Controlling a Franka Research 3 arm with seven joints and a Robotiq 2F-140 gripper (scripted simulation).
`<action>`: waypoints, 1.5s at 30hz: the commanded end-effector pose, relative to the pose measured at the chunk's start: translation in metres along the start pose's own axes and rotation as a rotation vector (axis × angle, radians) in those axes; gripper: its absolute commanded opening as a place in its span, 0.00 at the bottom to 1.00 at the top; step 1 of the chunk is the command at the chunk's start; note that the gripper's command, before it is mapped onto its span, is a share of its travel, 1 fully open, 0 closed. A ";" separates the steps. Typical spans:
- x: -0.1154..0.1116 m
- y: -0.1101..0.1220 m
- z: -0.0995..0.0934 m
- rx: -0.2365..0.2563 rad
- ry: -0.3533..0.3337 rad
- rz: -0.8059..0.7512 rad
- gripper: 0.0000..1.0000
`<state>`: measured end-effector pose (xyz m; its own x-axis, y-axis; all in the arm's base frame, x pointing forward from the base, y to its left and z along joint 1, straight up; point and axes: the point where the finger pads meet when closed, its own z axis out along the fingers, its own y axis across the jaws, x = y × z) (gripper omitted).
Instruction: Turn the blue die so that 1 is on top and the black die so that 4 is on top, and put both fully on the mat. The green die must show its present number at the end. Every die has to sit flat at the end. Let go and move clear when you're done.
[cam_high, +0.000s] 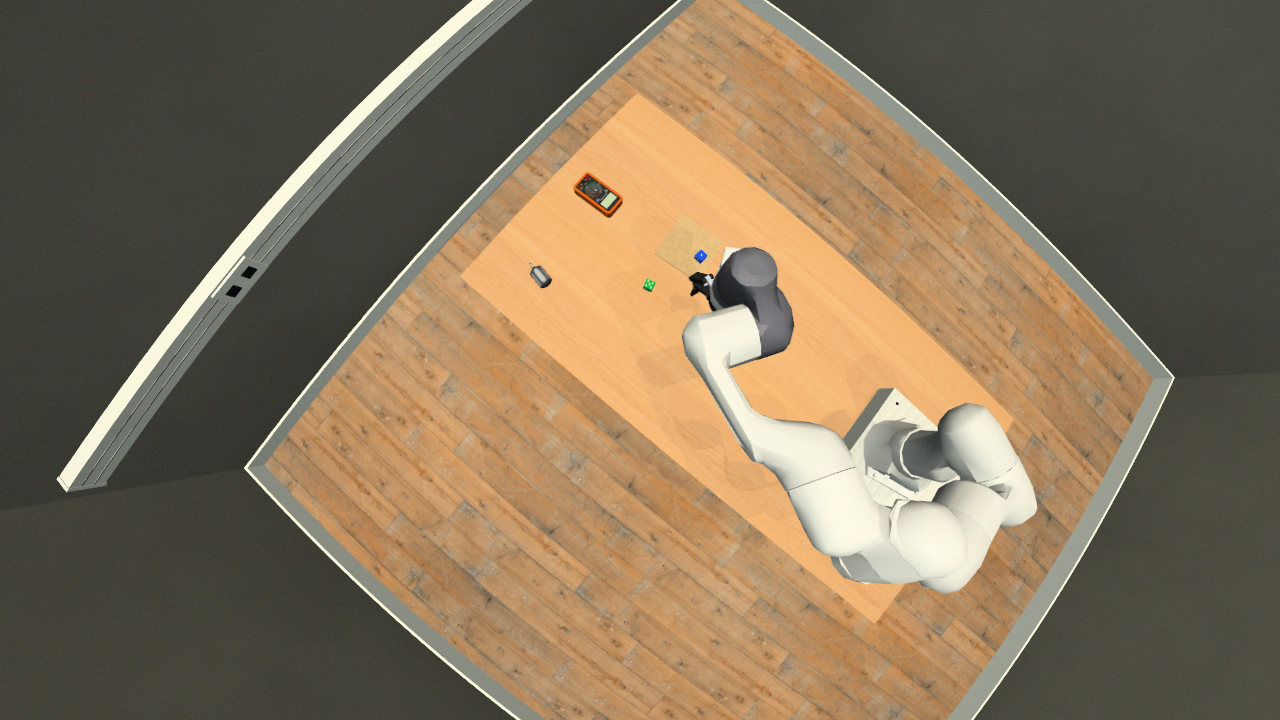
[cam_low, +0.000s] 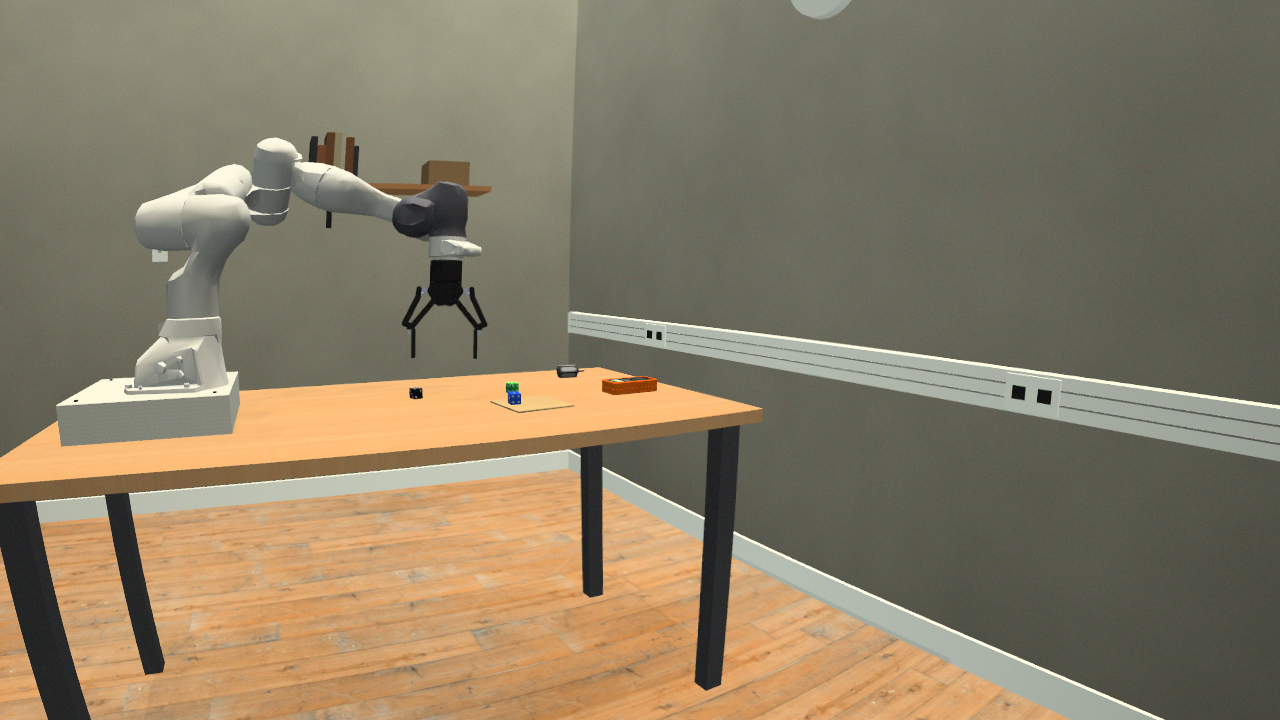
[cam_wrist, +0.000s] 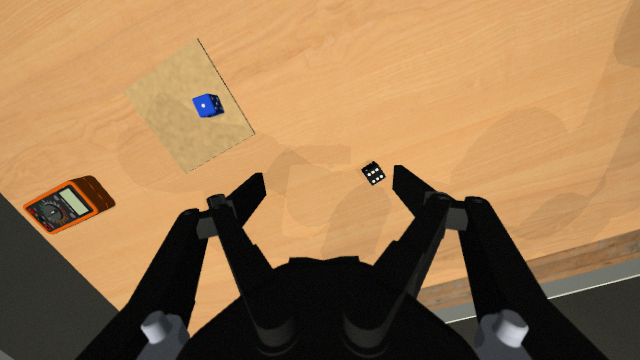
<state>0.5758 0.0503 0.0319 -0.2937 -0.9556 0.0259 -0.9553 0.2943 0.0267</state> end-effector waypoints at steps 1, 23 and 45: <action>-0.003 0.005 0.000 -0.004 0.000 0.165 1.00; -0.012 0.033 -0.003 0.006 -0.010 0.522 1.00; -0.019 0.060 -0.007 0.012 -0.030 0.867 1.00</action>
<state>0.5282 0.0829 0.0399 -0.8460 -0.5331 0.0061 -0.5331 0.8460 -0.0007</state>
